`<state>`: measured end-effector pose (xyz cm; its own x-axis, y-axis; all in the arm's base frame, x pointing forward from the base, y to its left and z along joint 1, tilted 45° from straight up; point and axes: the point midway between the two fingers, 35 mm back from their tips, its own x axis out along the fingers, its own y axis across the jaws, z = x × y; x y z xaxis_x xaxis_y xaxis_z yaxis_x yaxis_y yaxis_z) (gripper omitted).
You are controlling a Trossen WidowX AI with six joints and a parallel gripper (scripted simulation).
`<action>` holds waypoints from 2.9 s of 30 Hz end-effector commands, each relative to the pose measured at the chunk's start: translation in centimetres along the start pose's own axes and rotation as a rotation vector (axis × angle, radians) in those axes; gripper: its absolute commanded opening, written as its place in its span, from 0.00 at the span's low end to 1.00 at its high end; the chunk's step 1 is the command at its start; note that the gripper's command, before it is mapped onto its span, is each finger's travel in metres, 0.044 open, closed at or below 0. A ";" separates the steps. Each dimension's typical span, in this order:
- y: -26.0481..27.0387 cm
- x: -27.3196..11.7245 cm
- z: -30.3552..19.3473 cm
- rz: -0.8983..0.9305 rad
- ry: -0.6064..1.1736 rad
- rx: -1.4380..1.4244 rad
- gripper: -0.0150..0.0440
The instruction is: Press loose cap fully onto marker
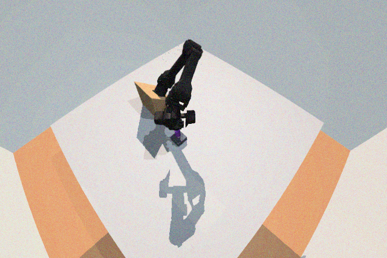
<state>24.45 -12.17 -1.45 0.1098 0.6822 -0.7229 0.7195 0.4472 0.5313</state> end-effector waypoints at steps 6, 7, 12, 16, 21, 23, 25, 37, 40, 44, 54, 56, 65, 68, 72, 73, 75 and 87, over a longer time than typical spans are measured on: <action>0.0 0.6 -0.4 -0.002 0.018 -0.529 0.69; 0.0 0.7 -0.4 0.000 0.018 -0.626 0.64; 0.0 0.9 -0.4 0.002 0.018 -0.765 0.42; 0.0 0.9 -0.4 0.002 0.018 -0.765 0.25; 0.0 0.9 -0.4 0.002 0.018 -0.765 0.25; 0.0 0.9 -0.4 0.002 0.018 -0.765 0.25; 0.0 1.0 -0.4 0.002 0.018 -0.765 0.25; 0.0 2.6 -0.4 0.003 0.018 -0.765 0.25; 0.0 3.0 -0.5 0.003 0.018 -0.765 0.25; 0.0 3.6 -0.5 0.003 0.018 -0.765 0.25; 0.0 5.0 -0.4 0.004 0.018 -0.766 0.25; 0.0 4.5 -0.3 -0.004 0.008 -0.773 0.25; 0.1 0.9 0.2 -0.008 0.007 -0.771 0.25; 0.0 -3.5 0.0 -0.007 0.009 -0.770 0.25; 0.0 -4.5 -0.1 -0.007 0.010 -0.770 0.25; 0.0 -4.5 -0.1 -0.007 0.010 -0.770 0.30; 0.0 -4.5 -0.1 -0.007 0.010 -0.770 0.39; 0.0 -4.5 -0.1 -0.007 0.010 -0.770 0.92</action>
<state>23.95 -15.13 1.88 0.1038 0.6826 -0.7234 0.0416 0.7237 0.6889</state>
